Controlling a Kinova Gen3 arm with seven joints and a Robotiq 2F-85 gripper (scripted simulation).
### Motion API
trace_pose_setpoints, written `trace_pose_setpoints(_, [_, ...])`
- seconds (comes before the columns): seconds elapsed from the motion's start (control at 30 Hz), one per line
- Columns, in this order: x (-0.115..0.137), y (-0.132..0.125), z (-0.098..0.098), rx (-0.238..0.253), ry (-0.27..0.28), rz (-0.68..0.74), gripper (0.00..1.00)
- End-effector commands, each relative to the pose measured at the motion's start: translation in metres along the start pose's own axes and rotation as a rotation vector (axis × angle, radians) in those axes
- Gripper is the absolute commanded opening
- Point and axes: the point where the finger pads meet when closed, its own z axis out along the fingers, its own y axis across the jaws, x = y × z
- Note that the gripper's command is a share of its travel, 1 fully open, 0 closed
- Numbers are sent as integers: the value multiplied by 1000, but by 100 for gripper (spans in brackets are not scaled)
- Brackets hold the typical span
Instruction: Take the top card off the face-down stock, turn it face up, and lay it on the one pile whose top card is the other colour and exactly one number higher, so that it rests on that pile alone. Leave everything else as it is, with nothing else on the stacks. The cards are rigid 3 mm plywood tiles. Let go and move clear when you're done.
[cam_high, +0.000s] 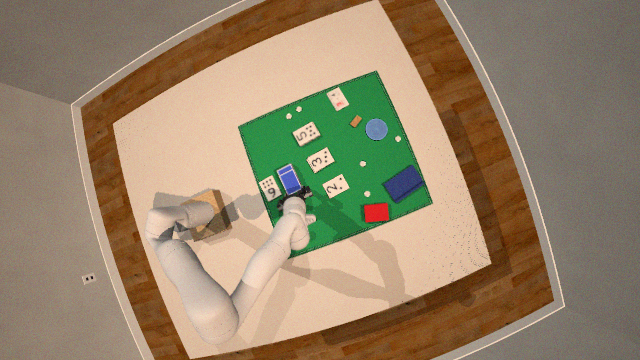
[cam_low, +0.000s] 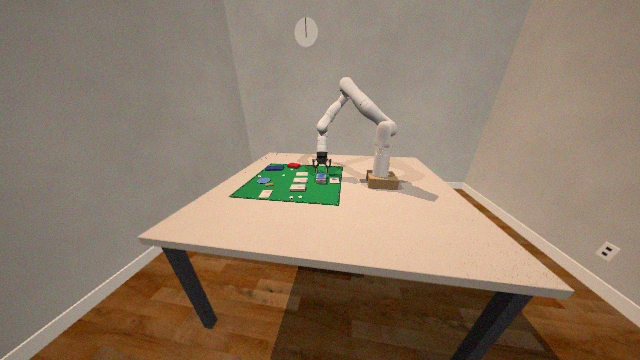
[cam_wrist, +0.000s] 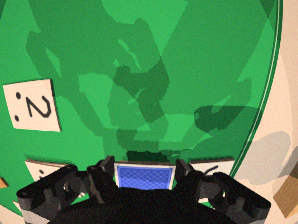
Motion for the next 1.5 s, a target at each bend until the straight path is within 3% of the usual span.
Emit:
trace_pose_setpoints(0.0, [0, -1, -1, 2, 1, -1, 71])
trace_pose_setpoints(0.57, [-8, 0, -21, 2, 1, -1, 71])
trace_pose_setpoints(1.07, [-25, 0, -63, 2, 1, -1, 71])
trace_pose_setpoints(1.47, [-34, 0, -84, 2, 1, -1, 71])
